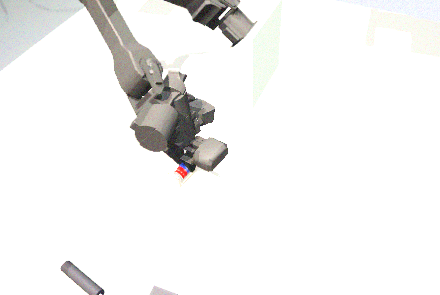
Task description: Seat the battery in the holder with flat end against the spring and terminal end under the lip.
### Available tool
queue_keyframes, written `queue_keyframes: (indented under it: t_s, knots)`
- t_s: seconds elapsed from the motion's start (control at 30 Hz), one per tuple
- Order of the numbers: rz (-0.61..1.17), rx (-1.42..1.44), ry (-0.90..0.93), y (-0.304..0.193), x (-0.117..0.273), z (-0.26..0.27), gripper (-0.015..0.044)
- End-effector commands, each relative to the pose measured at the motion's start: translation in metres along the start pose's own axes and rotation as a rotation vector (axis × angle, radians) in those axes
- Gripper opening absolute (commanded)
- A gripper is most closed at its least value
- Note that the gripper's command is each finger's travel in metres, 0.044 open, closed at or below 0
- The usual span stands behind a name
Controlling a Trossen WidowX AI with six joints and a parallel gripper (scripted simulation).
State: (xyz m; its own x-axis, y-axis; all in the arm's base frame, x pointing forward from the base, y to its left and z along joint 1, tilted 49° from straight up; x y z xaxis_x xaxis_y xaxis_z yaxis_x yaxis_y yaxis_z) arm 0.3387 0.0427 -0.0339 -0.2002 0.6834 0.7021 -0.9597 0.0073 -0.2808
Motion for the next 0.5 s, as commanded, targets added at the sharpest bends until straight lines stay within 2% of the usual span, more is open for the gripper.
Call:
queue_keyframes:
  t_s: [0.0, 0.47]
  knots:
    - [0.020, -0.005, 0.000, 0.0002, -0.0011, 0.0022, 0.0082]
    - [0.057, -0.005, -0.009, 0.0044, -0.0013, 0.0036, 0.0082]
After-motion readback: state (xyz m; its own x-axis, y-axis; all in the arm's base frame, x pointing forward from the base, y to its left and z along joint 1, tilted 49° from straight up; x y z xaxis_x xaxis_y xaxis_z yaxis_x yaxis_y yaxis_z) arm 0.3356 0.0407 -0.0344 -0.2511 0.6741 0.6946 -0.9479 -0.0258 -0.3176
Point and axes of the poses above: the point midway between the two fingers, 35 mm back from their tips, its own x axis back along the fingers, its own z axis across the jaws, y = z × x, the point moved 3 cm from there along x, back along the fingers, and after that the axes turned 9 degrees about -x, right-handed, at the moved point
